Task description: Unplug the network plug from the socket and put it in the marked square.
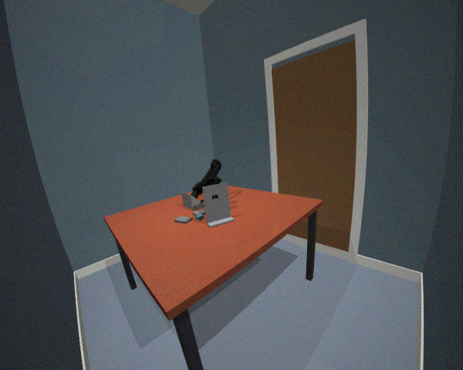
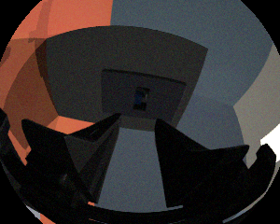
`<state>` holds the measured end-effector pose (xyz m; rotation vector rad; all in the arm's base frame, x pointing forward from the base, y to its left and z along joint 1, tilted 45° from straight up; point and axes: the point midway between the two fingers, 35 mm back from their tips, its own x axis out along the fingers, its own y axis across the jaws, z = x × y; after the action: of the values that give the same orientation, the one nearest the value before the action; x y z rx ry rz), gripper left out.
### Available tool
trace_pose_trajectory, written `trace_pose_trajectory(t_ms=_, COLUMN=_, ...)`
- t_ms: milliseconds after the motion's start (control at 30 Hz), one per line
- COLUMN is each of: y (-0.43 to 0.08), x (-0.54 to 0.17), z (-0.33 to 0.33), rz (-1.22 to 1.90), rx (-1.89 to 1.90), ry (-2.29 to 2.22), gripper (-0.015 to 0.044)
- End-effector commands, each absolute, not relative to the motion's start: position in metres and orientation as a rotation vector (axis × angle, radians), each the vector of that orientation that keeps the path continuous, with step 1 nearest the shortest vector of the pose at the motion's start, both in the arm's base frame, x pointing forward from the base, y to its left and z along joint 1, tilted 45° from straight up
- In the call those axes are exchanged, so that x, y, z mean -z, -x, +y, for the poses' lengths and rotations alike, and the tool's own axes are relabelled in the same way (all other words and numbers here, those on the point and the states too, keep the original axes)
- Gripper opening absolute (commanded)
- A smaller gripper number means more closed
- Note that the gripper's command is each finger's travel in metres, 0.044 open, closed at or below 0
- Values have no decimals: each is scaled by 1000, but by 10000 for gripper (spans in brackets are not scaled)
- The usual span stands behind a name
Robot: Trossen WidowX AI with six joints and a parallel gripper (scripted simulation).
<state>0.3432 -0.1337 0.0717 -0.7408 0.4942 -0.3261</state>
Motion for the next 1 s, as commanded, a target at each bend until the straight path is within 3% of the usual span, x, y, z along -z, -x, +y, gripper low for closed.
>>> trace_pose_trajectory(t_ms=0, y=-350, x=-71, z=-136, rz=495, rx=329, ry=746, gripper=156)
trace_pose_trajectory(t_ms=967, y=-390, x=-65, z=-149, rz=493, rx=331, ry=746, gripper=156)
